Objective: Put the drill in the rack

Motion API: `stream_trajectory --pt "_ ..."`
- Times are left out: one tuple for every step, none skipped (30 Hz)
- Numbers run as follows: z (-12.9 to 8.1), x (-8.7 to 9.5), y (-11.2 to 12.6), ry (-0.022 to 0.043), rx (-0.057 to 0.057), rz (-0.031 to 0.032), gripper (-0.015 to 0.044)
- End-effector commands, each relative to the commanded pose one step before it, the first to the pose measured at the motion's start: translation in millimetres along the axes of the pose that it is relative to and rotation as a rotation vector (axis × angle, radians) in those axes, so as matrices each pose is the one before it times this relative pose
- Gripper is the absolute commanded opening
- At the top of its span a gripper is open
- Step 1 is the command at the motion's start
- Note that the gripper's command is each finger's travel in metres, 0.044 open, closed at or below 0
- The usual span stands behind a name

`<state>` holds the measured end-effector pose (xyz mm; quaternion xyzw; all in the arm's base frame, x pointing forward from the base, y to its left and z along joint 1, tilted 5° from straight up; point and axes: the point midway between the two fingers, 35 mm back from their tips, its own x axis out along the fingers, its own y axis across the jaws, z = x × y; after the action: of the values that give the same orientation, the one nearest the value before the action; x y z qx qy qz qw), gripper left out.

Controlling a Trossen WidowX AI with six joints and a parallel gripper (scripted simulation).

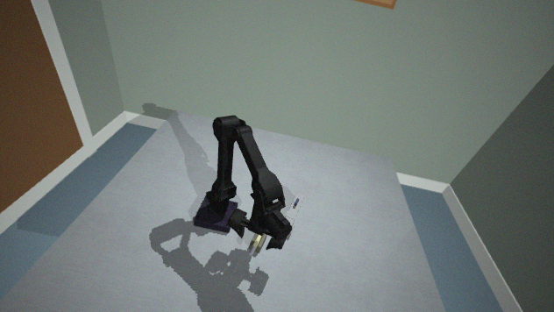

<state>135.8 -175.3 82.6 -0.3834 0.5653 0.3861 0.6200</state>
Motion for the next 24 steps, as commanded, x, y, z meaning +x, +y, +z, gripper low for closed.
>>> stream_trajectory --pt "-1.22 0.38 0.27 0.00236 0.01 -0.00065 0.044" --pt "-3.67 1.13 0.81 0.00708 0.0299 -0.00199 0.044" --pt "-6.12 1.9 1.32 0.01176 0.0499 -0.00343 0.044" --pt "-8.6 2.7 1.73 0.01637 0.0699 -0.00503 0.044" --pt "-11.1 3.54 1.99 0.02091 0.0901 -0.00686 0.044" --pt "-13.61 4.44 2.03 0.02529 0.1101 -0.00895 0.044" --pt "-14.91 4.97 1.64 0.02776 0.1206 -0.01003 0.044" --pt "-14.98 4.98 1.02 0.03005 0.1217 -0.0084 0.044" --pt "-14.8 4.87 0.35 0.03335 0.1212 -0.00607 0.044" --pt "-14.57 4.89 -0.4 0.0356 0.1206 -0.00539 0.044" --pt "-16.69 5.89 -1.32 0.04147 0.1395 -0.00785 0.044" --pt "-17.29 6.54 -2.49 0.04339 0.1466 -0.01054 0.044" --pt "-16.94 6.92 -3.65 0.04316 0.1467 -0.01295 0.044" --pt "-10.11 4.53 -3.09 0.02644 0.0904 -0.00921 0.044" --pt "-9.57 4.51 -3.38 0.0254 0.0873 -0.0098 0.044" --pt "-9.31 4.6 -3.73 0.02509 0.0866 -0.01064 0.044" --pt "-9.17 4.75 -4.11 0.02508 0.0872 -0.01164 0.044" --pt "-9.02 4.9 -4.49 0.02509 0.0878 -0.0127 0.044" --pt "-8.75 5.0 -4.81 0.02478 0.0875 -0.01364 0.044" --pt "-8.46 5.08 -5.11 0.0244 0.0869 -0.01457 0.044" --pt "-8.08 5.26 -5.5 0.02243 0.0925 -0.01559 0.044" --pt "-7.77 5.32 -5.79 0.02215 0.0911 -0.01659 0.044" --pt "-7.41 5.34 -6.03 0.02172 0.0892 -0.01751 0.044" --pt "-7.04 5.35 -6.24 0.02123 0.0872 -0.01839 0.044"
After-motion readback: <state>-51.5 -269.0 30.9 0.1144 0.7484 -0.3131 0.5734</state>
